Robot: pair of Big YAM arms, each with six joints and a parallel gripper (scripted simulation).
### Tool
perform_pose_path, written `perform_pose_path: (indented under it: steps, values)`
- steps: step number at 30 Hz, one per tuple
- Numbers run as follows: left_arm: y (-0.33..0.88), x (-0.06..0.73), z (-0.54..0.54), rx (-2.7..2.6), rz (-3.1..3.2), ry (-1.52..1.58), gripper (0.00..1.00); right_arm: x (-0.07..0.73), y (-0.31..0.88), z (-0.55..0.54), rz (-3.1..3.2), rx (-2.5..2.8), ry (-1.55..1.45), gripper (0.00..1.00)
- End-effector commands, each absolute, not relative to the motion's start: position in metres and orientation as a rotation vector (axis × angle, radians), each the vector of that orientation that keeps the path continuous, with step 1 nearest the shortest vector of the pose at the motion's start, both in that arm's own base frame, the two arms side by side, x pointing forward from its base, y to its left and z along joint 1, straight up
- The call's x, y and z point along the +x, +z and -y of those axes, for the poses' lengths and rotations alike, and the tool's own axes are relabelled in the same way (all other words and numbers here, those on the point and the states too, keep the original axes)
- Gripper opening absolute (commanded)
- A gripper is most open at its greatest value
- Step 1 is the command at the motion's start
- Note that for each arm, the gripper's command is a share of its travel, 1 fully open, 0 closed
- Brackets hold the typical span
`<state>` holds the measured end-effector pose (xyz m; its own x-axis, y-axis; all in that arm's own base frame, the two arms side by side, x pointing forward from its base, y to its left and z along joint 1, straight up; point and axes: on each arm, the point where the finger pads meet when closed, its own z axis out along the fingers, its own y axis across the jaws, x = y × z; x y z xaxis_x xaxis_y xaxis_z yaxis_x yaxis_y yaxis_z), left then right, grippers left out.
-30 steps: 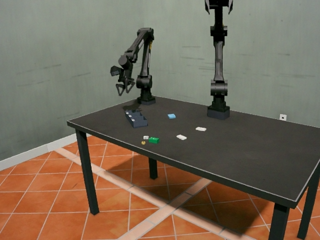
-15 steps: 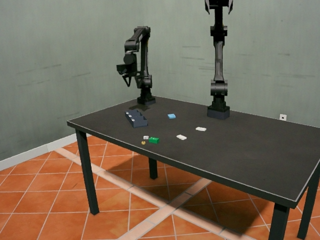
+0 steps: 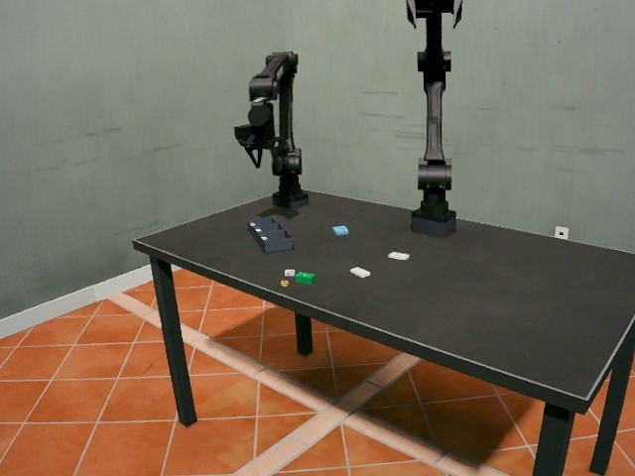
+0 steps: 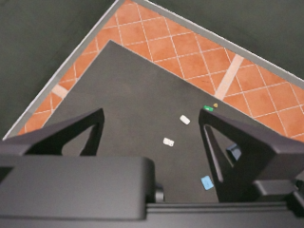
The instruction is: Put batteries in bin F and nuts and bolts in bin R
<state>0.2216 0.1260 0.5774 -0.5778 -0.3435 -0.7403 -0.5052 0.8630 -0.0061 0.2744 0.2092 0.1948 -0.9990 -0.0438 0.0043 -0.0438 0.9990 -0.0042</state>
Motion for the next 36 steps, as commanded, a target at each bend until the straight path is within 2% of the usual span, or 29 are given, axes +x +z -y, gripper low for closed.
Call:
perform_pose_path:
  steps: [1,36]
  values:
    - [0.6029,0.2110,-0.1213,-0.587,-2.192,0.279,1.00,0.2941,0.2206,-0.2171,3.189,0.063,-0.057,1.00]
    - [0.6029,0.2110,-0.1213,-0.587,-2.192,0.279,1.00,0.2985,0.2178,-0.2168,3.184,0.061,-0.050,1.00]
